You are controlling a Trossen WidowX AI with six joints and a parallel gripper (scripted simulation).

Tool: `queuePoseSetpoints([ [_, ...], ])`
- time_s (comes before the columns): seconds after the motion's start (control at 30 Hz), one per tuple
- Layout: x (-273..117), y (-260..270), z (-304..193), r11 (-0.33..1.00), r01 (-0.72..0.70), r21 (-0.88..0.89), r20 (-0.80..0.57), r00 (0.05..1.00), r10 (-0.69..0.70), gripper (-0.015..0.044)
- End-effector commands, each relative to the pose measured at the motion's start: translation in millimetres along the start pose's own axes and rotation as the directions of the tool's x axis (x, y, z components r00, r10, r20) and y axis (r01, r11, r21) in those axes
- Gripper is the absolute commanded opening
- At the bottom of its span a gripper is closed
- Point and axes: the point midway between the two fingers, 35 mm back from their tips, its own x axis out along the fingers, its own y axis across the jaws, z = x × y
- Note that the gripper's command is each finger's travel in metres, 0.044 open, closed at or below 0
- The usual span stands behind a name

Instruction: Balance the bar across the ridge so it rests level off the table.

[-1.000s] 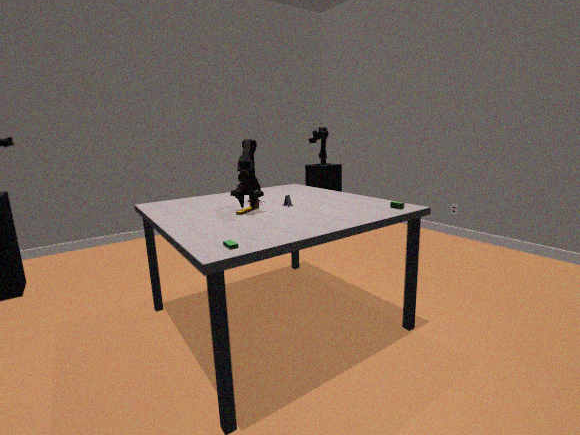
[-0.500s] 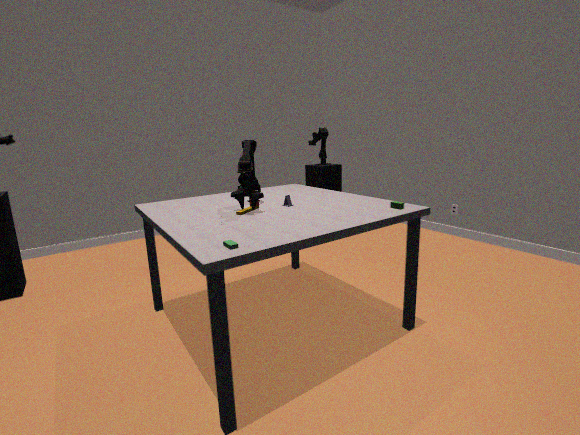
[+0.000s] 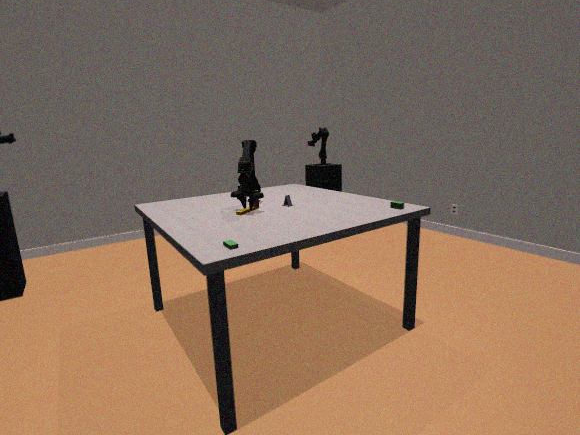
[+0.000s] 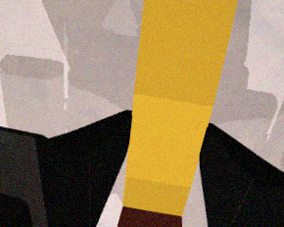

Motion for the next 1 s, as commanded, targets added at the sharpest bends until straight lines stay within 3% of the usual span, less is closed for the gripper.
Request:
queuePoseSetpoints([
  [0.0,0,0,0,1.0,0.001,0.0,0.001,1.0,-0.001,0.0091],
  [0.13,-6,0,1,1.0,0.0,0.0,0.0,1.0,0.0,0.0],
  [0.97,-69,2,5,1.0,-0.001,-0.003,-0.003,1.0,0.001,0.0],
])
